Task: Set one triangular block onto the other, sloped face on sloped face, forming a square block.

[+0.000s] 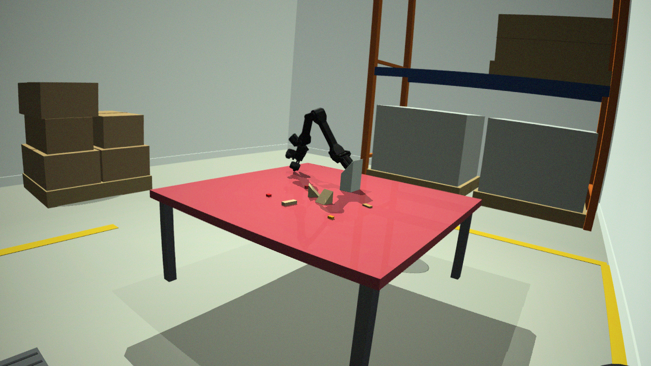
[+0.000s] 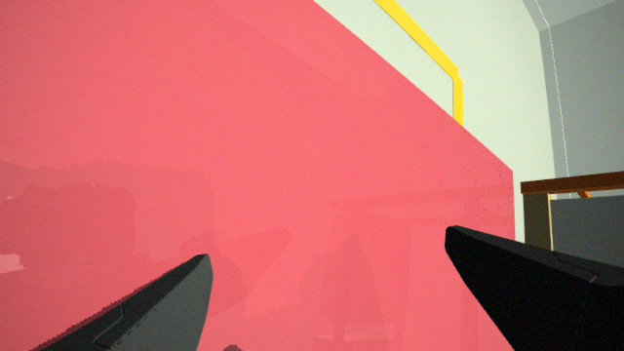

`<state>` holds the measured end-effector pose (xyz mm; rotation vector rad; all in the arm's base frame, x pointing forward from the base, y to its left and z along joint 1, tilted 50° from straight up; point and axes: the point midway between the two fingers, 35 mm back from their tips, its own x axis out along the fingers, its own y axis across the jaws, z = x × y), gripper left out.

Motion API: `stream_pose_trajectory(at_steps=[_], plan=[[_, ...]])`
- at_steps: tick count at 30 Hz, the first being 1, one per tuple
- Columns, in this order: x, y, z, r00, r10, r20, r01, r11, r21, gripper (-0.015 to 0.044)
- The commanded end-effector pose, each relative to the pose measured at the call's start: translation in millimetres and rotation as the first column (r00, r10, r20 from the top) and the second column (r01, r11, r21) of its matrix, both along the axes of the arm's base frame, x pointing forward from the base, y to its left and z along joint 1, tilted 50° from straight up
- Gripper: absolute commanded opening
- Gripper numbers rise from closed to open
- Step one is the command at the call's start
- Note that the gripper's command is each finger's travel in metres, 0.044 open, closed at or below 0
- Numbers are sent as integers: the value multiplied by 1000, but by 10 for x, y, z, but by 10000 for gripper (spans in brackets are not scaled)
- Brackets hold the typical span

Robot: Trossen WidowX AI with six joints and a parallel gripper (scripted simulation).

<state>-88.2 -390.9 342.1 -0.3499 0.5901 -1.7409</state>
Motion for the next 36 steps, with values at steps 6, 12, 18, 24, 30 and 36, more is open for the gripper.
stream_pose_trajectory(at_steps=[6,12,18,24,30,36], plan=[[960,-57,159,954,223,201,-213,974,-70,440],[1680,11,153,833,353,425,-340,934,-110,440],[2401,202,88,650,427,628,-459,880,-123,440],[3106,513,-61,465,417,781,-573,814,-93,440],[3765,921,-318,365,337,868,-671,742,-5,440],[4346,1429,-838,432,259,864,-742,647,177,440]])
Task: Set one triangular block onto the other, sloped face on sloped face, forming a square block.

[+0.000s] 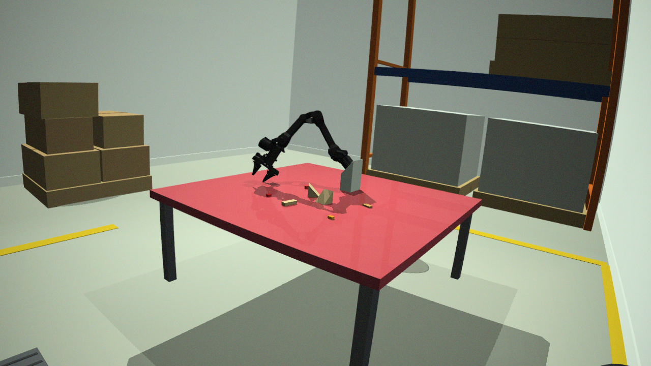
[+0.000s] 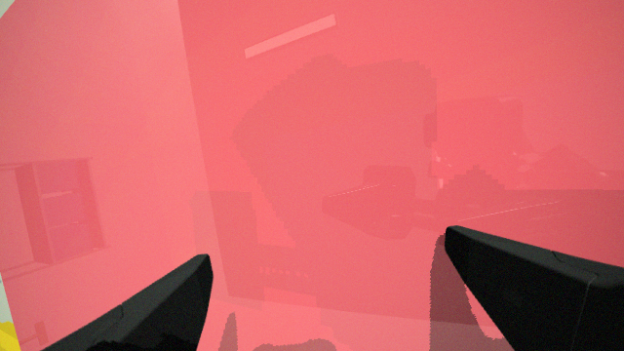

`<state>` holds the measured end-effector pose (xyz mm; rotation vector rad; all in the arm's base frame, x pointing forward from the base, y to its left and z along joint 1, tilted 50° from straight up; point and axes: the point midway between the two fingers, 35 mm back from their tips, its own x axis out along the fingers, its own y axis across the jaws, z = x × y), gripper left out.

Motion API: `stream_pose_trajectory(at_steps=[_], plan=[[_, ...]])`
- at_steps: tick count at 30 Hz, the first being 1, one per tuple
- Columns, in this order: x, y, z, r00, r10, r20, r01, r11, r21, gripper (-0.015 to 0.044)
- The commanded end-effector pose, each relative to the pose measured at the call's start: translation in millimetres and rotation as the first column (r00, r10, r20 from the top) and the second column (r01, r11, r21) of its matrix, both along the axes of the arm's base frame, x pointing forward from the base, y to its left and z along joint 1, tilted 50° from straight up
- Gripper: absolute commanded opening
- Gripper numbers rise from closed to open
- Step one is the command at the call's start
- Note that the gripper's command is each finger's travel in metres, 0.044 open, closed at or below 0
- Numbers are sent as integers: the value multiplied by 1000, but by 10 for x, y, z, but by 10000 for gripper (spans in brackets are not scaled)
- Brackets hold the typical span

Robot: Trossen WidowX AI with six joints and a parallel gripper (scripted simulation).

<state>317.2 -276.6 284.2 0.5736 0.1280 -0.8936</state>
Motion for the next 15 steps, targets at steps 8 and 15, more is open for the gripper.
stream_pose_trajectory(at_steps=[8,15], plan=[[673,908,-921,943,191,-273,-148,974,169,440],[824,1792,-1744,777,302,-552,-200,950,239,440]])
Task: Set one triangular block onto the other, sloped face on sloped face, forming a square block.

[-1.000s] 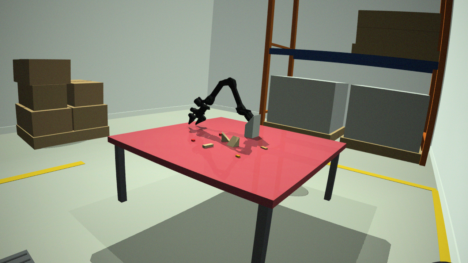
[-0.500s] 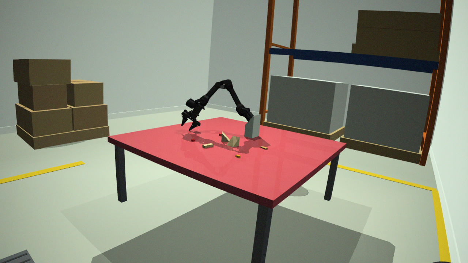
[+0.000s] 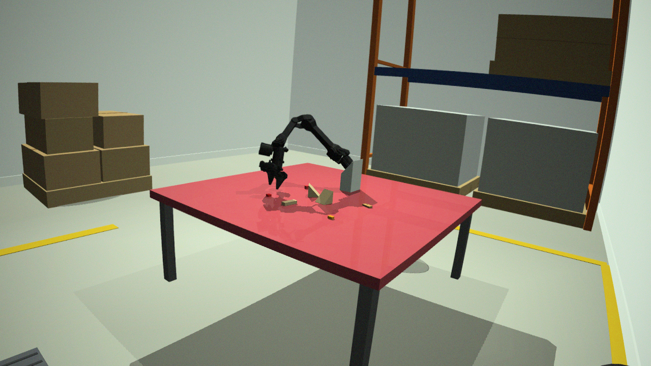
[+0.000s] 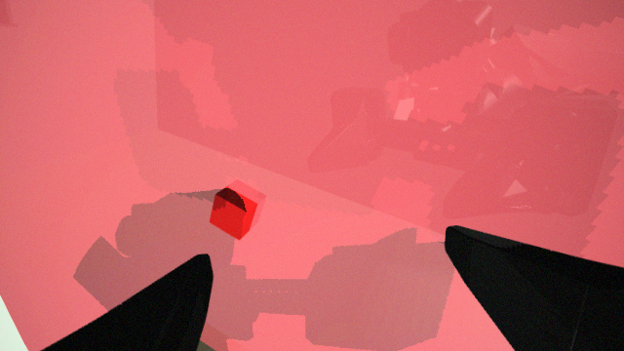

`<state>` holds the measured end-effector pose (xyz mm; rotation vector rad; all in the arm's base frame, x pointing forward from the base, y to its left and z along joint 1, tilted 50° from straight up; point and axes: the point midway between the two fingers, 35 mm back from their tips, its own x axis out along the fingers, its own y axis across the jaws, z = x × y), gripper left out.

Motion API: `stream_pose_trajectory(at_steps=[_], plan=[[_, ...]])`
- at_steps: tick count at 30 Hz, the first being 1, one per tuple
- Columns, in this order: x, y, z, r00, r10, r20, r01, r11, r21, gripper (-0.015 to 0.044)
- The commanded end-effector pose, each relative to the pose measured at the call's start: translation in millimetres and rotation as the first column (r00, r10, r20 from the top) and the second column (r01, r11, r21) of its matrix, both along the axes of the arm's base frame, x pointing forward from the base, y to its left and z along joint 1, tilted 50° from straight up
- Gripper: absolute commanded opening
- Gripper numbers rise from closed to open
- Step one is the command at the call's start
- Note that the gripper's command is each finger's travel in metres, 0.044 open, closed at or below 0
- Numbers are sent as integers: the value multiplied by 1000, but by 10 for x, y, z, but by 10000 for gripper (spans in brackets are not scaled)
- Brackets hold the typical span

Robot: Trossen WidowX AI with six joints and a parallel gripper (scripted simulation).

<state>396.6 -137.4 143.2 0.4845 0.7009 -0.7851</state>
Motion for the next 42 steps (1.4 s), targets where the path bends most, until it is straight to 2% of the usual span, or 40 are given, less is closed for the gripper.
stream_pose_trajectory(at_steps=[1,5,9,16,18,42], plan=[[20,531,-442,980,75,-184,-79,997,-10,440],[-93,1052,-846,915,148,-375,-180,982,-50,440],[-348,1581,-1232,789,205,-579,-325,939,-111,440],[-914,2258,-1654,532,174,-828,-611,756,-234,440],[-968,2308,-1680,510,163,-845,-638,730,-245,440],[-876,2111,-1893,509,167,-844,-639,730,-242,440]])
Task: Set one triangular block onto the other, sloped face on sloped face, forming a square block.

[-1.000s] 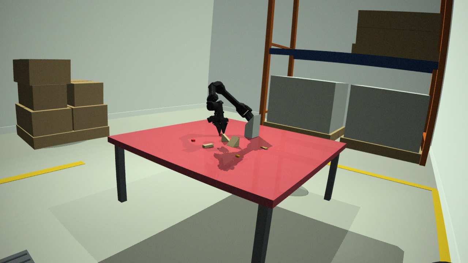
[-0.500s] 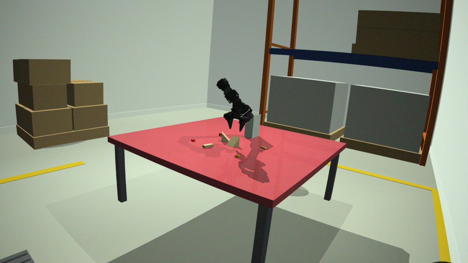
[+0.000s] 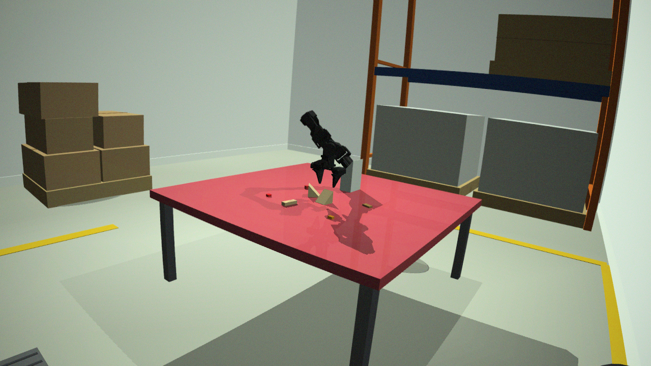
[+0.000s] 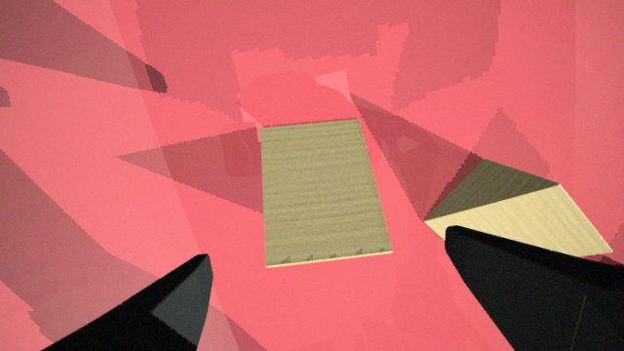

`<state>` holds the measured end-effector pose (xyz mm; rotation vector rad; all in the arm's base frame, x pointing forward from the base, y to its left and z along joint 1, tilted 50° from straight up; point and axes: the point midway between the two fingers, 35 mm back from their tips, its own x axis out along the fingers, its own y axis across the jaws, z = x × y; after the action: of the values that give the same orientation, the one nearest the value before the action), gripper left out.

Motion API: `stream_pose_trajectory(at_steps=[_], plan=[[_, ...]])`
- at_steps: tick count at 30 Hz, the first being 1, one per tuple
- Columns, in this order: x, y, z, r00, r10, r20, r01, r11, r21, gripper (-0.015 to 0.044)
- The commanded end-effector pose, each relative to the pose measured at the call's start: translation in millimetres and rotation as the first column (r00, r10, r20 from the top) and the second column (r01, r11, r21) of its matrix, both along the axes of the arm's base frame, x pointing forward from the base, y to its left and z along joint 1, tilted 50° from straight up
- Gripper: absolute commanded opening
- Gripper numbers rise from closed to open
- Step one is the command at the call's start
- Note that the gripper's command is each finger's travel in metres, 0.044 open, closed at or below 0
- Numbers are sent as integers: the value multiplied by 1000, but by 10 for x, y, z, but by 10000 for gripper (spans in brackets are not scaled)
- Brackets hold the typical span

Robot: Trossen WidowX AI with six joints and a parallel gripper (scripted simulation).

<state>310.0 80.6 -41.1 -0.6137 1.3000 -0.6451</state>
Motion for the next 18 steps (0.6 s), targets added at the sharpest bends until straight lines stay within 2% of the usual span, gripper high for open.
stream_pose_trajectory(at_steps=[1,18], plan=[[-5,-80,-62,1000,1,-12,-1,1000,-9,440],[56,-277,-250,1000,-1,-10,1,1000,-8,440]])
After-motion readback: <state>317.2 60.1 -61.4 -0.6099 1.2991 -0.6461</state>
